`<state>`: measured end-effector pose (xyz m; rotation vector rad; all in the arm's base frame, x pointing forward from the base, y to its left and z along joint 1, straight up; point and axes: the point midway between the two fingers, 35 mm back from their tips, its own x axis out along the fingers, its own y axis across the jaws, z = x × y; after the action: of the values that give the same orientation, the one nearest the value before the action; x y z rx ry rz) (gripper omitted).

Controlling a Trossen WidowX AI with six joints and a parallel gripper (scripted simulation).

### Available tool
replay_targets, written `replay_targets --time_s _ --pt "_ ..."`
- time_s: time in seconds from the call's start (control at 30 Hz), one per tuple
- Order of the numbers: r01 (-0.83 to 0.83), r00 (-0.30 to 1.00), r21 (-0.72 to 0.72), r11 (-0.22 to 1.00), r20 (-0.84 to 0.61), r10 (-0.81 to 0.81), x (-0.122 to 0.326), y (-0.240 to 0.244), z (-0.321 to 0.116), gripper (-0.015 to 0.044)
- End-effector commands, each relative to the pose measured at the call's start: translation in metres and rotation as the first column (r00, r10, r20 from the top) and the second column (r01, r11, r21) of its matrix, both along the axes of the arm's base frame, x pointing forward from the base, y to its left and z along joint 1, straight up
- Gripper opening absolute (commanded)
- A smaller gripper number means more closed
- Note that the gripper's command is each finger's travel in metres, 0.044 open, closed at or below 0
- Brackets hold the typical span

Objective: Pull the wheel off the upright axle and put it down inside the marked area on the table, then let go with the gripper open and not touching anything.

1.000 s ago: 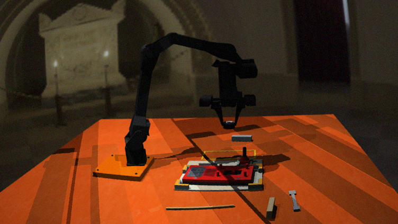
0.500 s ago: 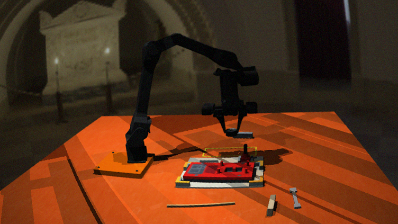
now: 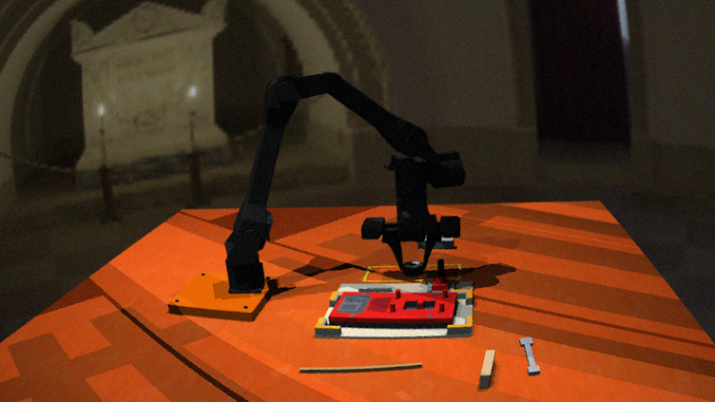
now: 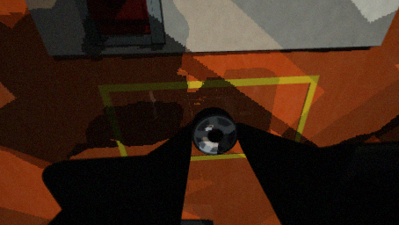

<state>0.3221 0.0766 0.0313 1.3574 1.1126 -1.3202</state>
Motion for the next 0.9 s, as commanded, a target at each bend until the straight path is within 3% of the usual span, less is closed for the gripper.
replay_targets --time_s 0.0,0.27,0.47,0.6,0.77,0.87 --pt "0.0 1.0 0.0 1.0 0.001 0.0 0.0 0.0 0.001 0.0079" --pt "0.0 1.0 0.0 1.0 0.001 0.0 0.001 0.0 0.003 0.0289" --pt "0.005 1.0 -0.002 1.0 0.006 -0.005 -0.001 0.0 0.057 0.03" --pt "0.005 1.0 -0.003 1.0 0.007 -0.005 -0.002 0.0 0.06 0.03" --pt "0.002 1.0 -0.001 1.0 0.004 -0.002 -0.038 -0.008 0.08 0.0431" --pt "0.004 1.0 -0.003 1.0 0.001 -0.004 -0.072 -0.017 0.098 0.044"
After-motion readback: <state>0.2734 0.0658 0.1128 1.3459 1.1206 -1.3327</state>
